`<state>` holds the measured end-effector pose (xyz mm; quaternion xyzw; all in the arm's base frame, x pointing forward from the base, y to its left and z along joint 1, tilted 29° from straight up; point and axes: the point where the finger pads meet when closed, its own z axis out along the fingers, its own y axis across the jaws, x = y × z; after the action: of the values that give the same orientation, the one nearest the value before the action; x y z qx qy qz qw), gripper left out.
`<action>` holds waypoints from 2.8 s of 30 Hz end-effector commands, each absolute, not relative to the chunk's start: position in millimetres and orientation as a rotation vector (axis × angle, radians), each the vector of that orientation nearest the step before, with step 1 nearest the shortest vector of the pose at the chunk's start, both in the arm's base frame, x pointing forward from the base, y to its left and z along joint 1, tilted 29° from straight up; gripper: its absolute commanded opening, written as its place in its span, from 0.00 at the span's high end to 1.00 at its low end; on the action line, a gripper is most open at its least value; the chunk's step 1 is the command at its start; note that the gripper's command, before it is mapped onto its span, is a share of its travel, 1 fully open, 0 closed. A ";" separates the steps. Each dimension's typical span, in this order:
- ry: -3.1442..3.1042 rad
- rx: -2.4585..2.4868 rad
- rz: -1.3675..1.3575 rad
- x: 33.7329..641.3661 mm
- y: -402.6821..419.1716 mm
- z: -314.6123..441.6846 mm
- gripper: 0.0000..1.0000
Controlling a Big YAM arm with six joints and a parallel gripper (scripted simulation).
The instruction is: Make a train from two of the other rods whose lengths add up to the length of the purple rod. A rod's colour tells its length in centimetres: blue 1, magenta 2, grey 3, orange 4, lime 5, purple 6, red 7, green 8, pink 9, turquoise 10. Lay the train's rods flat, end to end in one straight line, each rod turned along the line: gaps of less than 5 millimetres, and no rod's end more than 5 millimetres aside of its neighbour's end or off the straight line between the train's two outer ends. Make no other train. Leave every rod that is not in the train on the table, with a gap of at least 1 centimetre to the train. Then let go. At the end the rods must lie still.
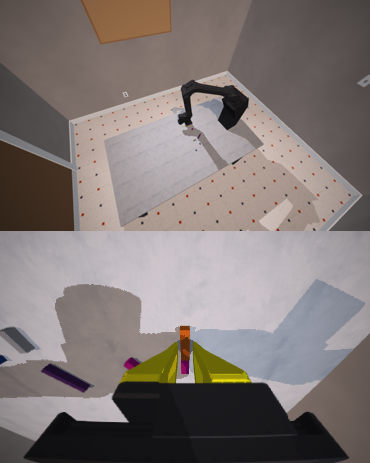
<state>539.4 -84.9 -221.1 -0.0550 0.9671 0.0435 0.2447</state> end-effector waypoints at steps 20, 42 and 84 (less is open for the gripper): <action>2.631 -0.141 0.111 536.6 -89.9 -202.6 0.77; 2.651 -0.150 0.120 491.9 -96.8 -144.5 0.77; 2.624 -0.151 0.107 474.9 -104.9 -87.5 0.00</action>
<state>479.7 -101.9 -98.7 -0.0495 0.9654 0.0406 0.2529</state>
